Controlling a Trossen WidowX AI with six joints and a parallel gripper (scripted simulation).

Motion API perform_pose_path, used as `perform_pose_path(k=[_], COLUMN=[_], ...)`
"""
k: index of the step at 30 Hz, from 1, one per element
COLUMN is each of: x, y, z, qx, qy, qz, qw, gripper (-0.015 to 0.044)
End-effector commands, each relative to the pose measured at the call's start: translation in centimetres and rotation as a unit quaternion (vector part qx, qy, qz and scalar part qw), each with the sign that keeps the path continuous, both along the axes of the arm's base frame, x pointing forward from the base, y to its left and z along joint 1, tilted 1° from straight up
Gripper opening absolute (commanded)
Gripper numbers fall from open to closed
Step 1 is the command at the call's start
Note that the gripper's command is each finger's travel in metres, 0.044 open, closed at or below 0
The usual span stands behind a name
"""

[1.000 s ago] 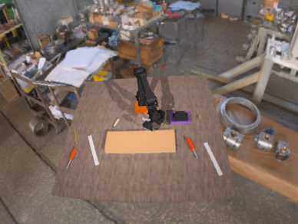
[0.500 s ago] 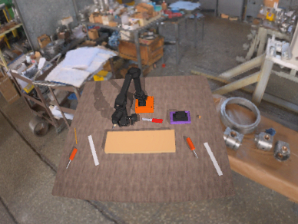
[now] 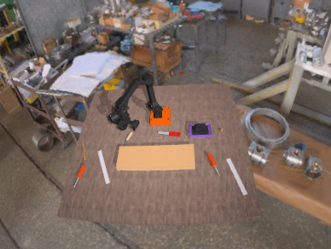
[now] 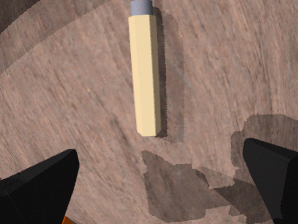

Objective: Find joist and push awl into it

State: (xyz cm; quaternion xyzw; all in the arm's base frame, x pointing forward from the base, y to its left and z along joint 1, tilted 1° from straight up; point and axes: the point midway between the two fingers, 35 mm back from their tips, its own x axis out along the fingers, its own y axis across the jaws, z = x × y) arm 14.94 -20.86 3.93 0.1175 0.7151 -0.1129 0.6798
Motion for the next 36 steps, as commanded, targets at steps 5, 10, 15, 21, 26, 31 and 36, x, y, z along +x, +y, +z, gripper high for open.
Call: perform_pose_path(k=[5,10,15,21,26,31,36], x=[0.1,0.5,0.5,0.6,0.6,0.6,0.6], y=[0.3,0.6,0.6,0.5,0.5,0.5,0.5], z=[-0.1,-0.1,-0.7,-1.6,-2.5,-3.3,-4.1], qx=[0.002,0.002,0.002,0.002,0.002,0.002,0.002], qy=[0.004,0.004,0.004,0.004,0.004,0.004,0.004], qz=[0.000,0.000,0.000,0.000,0.000,0.000,0.000], qw=[1.000,1.000,1.000,1.000,1.000,1.000,1.000], gripper=[0.0440,0.0440,0.0440,0.0440,0.0440,0.0440,0.0440])
